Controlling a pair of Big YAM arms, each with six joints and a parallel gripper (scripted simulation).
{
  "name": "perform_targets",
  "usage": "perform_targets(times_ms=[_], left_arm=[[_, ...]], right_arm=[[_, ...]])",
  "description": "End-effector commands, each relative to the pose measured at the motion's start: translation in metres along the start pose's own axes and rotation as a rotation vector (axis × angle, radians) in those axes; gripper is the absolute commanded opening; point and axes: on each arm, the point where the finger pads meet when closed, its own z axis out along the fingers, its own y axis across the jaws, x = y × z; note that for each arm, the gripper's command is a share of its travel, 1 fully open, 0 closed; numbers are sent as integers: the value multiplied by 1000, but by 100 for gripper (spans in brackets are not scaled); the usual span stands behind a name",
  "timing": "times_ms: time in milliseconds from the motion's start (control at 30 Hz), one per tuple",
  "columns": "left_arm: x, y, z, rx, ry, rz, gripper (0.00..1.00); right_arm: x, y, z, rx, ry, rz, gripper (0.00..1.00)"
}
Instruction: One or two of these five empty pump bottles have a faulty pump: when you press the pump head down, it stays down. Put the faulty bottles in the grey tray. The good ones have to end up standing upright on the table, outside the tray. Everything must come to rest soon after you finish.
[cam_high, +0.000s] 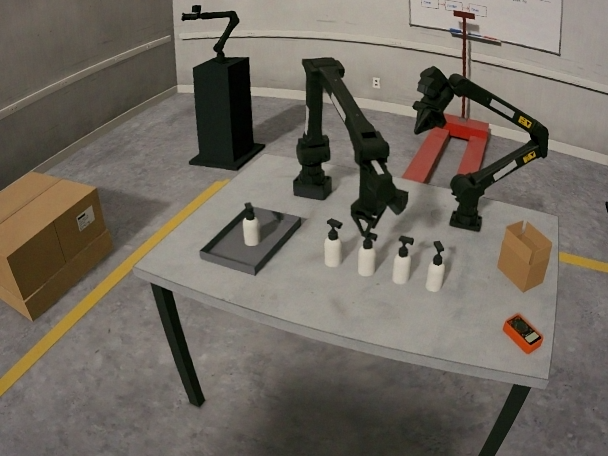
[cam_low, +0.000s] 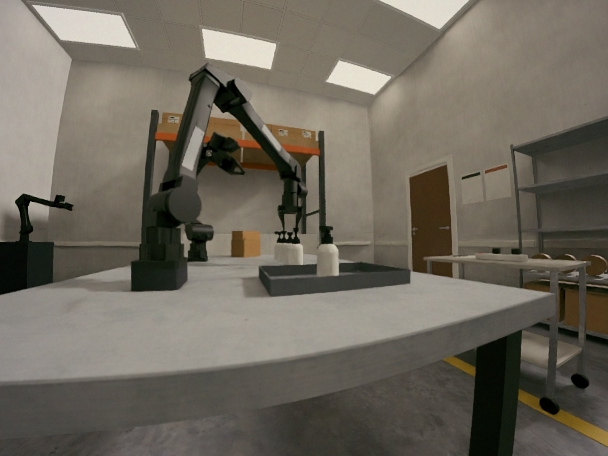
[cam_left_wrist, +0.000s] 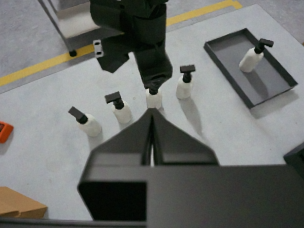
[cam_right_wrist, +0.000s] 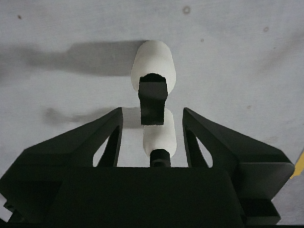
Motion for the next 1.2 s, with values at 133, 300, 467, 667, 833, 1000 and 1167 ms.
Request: perform_targets(times_ms=[133, 300, 467, 667, 833, 1000, 1167], left_arm=[[-18, 0, -10, 8, -29, -26, 0], [-18, 0, -10, 8, -29, -26, 0], [-18, 0, -10, 8, -29, -26, 0], [-18, 0, -10, 8, -29, -26, 0], [-18, 0, -10, 8, -29, -26, 0], [-18, 0, -10, 8, -29, -26, 0], [-18, 0, -10, 8, -29, -26, 0]], right_arm=[[-8, -2, 7, 17, -22, 9, 51], [-11, -4, 5, 25, -33, 9, 51], [-5, 0, 28, 3, -5, 9, 51], [-8, -2, 25, 19, -26, 9, 51], [-10, -4, 34, 16, -22, 9, 51], [-10, -4, 43, 14, -19, 9, 51], [-11, -4, 44, 22, -29, 9, 51]])
